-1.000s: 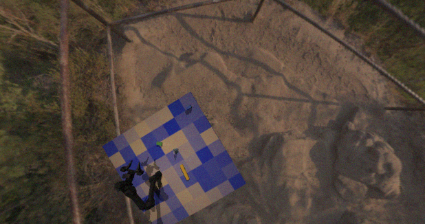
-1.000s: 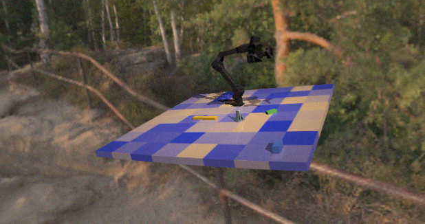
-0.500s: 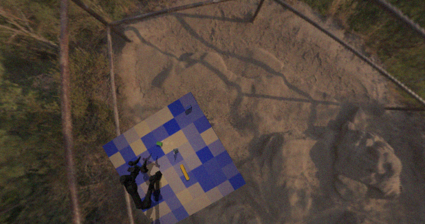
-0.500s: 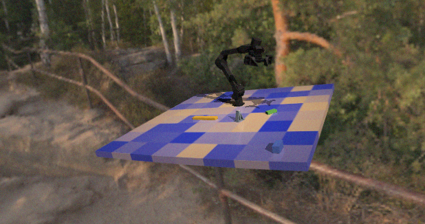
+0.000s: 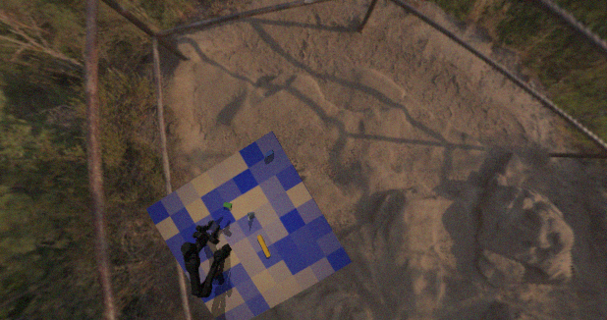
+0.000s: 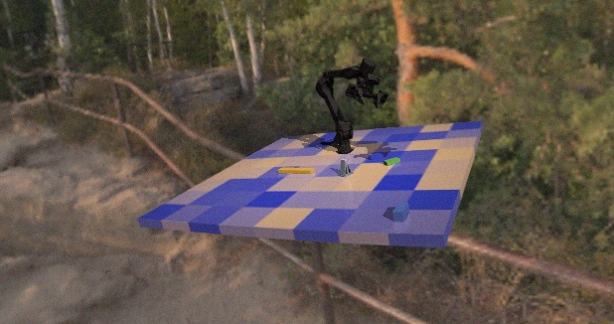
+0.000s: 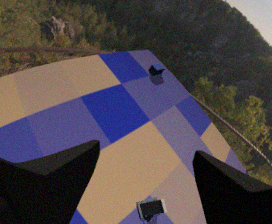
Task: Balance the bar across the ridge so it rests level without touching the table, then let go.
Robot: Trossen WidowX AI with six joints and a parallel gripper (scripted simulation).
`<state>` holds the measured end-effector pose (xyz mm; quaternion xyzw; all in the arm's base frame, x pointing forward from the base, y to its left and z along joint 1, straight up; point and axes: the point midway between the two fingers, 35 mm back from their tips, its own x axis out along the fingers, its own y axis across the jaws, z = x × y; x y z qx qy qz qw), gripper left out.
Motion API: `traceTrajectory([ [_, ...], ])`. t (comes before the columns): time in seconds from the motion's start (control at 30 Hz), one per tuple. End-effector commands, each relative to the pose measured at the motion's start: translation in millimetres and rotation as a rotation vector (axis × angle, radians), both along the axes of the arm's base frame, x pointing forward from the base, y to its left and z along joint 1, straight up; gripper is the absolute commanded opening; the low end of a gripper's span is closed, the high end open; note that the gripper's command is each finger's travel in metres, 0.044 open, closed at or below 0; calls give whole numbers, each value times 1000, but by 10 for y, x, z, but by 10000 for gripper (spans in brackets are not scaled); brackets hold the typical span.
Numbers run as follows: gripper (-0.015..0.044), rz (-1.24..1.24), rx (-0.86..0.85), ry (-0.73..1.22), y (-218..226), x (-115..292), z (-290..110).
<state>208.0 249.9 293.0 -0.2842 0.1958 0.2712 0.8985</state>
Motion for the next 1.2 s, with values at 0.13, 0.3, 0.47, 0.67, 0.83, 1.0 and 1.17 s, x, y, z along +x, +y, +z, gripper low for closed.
traceTrajectory([
  [0.13,315,-10,-157,18,-179,284,-171],
  [0.3,315,-14,-245,36,-312,440,-265],
  [0.47,315,-14,-330,62,-458,586,-363],
  [0.67,315,-9,-426,101,-651,746,-479],
  [0.83,315,-1,-498,140,-824,865,-576],
  [1.0,315,11,-565,184,-1007,969,-672],
  [1.17,315,28,-626,232,-1198,1059,-769],
])
